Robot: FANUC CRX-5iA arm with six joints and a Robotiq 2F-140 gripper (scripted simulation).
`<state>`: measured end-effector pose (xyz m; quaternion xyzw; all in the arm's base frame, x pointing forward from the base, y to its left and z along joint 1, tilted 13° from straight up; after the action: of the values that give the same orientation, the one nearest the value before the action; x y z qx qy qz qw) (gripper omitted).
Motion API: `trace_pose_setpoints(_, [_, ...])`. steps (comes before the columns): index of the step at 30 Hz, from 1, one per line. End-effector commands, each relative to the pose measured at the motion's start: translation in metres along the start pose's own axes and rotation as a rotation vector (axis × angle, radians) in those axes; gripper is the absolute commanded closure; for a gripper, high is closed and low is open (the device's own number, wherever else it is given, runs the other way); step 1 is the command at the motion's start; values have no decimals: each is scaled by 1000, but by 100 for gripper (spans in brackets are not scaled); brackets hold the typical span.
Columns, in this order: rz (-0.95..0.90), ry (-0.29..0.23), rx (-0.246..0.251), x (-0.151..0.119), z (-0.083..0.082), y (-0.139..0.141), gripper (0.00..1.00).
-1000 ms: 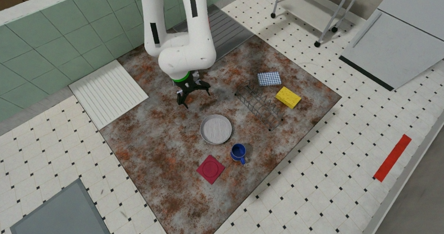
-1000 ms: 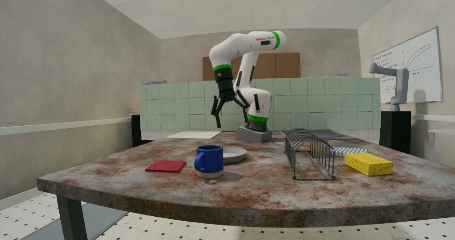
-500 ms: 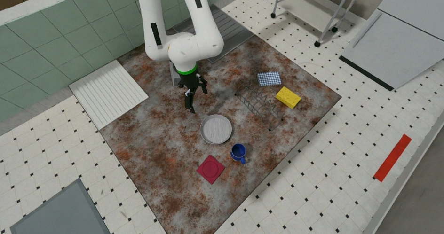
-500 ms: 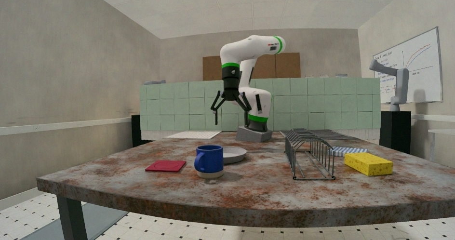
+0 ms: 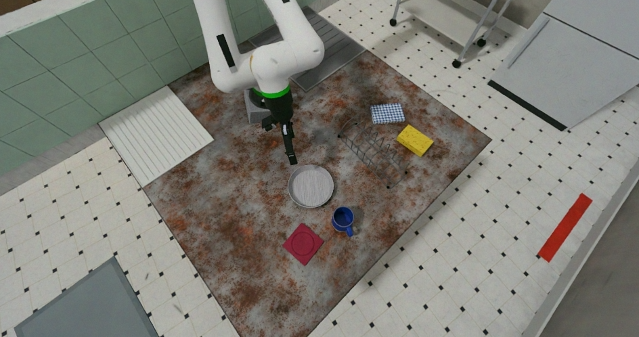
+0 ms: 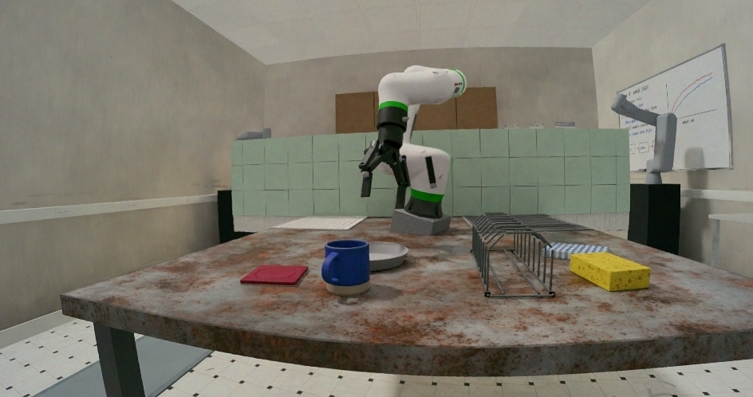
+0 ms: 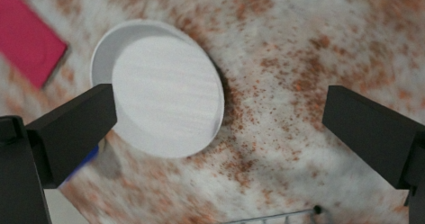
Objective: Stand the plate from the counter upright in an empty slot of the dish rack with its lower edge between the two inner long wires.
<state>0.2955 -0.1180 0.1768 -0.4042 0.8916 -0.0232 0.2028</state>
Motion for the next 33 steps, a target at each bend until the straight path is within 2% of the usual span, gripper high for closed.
trace_pose_setpoints(1, [-201,-26,57,-8,-2,-1,0])
trace_pose_setpoints(5, [-297,-33,84,-13,-3,-2,0])
trace_pose_setpoints(13, [-310,-34,87,-14,-4,-2,0])
trace_pose_setpoints(14, [-310,-34,87,-14,-4,-2,76])
trace_pose_setpoints(33, [-310,-34,87,-14,-4,-2,76])
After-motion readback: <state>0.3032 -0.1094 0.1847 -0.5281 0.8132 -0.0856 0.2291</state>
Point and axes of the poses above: the point where the finger pads meet when closed, its own z axis out along the fingers, its own y axis across the jaws, x = y × z, the point moved 10 cm from there along -z, back along the fingers, and after that the axes turned 9 degrees about z, right-handed, at the moved point
